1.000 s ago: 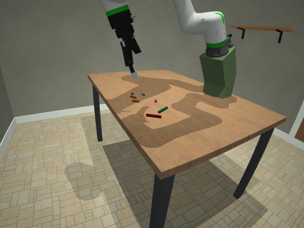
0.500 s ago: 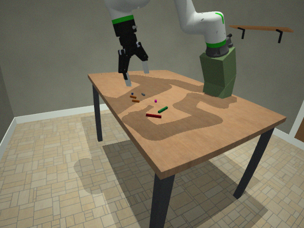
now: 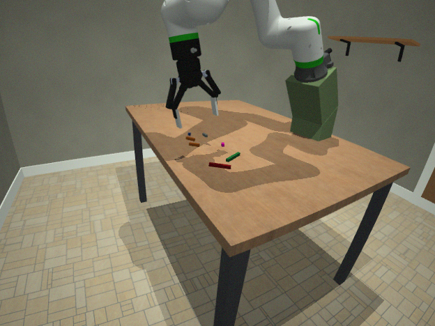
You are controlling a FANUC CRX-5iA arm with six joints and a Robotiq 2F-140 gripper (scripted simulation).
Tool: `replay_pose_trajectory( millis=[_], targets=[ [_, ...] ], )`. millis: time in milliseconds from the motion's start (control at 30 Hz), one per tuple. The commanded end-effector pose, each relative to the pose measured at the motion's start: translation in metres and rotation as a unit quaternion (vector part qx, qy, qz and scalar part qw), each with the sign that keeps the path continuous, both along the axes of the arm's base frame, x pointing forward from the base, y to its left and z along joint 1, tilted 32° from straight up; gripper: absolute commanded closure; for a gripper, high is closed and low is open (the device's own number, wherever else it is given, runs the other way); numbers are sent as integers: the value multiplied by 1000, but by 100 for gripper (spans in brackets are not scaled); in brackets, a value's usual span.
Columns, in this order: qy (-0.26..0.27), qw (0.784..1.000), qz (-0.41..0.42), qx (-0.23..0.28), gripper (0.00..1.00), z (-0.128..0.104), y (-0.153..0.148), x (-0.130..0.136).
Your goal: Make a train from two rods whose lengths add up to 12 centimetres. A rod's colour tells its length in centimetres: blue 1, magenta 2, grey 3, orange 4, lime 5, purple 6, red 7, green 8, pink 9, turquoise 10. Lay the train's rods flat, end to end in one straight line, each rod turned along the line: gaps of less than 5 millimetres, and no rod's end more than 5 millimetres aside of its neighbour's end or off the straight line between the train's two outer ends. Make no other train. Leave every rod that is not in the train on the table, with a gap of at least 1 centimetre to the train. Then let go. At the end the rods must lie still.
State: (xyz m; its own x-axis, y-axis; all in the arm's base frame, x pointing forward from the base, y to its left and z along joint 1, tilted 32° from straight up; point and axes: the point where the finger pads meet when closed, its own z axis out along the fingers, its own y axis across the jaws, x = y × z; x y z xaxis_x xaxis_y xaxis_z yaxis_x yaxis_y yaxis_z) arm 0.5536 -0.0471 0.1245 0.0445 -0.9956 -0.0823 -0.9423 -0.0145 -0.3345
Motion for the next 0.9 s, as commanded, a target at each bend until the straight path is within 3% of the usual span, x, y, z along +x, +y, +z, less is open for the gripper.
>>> replay_pose_trajectory(
  millis=[0,333,433,600,867],
  targets=[
    [-13,998,-66,17,0,-10,-5,1],
    [-31,981,-181,65,0,-27,-17,1],
    [-39,966,-237,90,0,-36,-23,0],
    [-43,959,-262,102,0,-39,-25,0],
    [-56,924,-349,147,0,-51,-36,-3]
  ],
)
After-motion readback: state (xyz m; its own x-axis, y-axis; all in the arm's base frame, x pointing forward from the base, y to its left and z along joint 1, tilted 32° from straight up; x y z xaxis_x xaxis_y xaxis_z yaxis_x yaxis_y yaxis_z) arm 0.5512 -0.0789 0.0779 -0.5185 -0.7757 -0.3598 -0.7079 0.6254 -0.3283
